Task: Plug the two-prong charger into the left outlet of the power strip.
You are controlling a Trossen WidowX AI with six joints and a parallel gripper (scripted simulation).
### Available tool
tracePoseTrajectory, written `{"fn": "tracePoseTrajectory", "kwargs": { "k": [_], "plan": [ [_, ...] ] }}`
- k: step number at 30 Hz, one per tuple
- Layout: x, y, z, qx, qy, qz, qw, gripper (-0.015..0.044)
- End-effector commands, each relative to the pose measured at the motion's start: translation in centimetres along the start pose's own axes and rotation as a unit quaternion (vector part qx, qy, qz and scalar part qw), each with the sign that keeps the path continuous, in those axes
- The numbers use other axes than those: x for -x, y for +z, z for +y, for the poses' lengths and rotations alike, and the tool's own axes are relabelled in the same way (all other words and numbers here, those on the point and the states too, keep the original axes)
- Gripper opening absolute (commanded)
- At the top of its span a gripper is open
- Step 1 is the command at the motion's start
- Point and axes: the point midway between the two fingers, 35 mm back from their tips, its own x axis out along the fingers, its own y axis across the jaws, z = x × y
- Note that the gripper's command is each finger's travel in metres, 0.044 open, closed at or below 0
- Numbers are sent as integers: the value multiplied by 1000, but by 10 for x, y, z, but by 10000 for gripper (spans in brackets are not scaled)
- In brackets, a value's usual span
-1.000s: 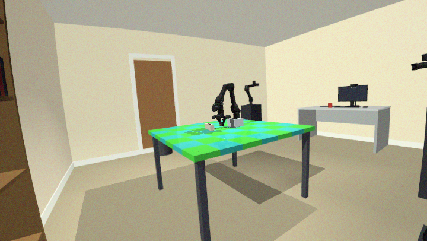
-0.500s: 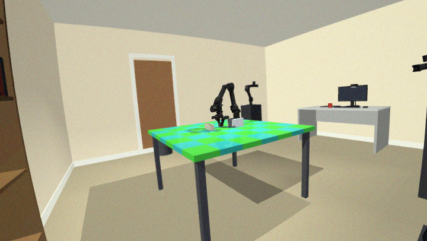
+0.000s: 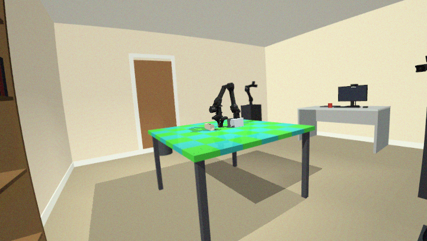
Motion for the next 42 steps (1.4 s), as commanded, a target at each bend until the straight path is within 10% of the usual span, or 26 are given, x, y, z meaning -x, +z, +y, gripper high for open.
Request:
{"fn": "tracePoseTrajectory", "kwargs": {
  "k": [1,42],
  "plan": [
    [-1,-4,-5,-22,3,-5,1000,0],
    [-16,-22,-48,-174,12,-5,985,0]
  ]
}}
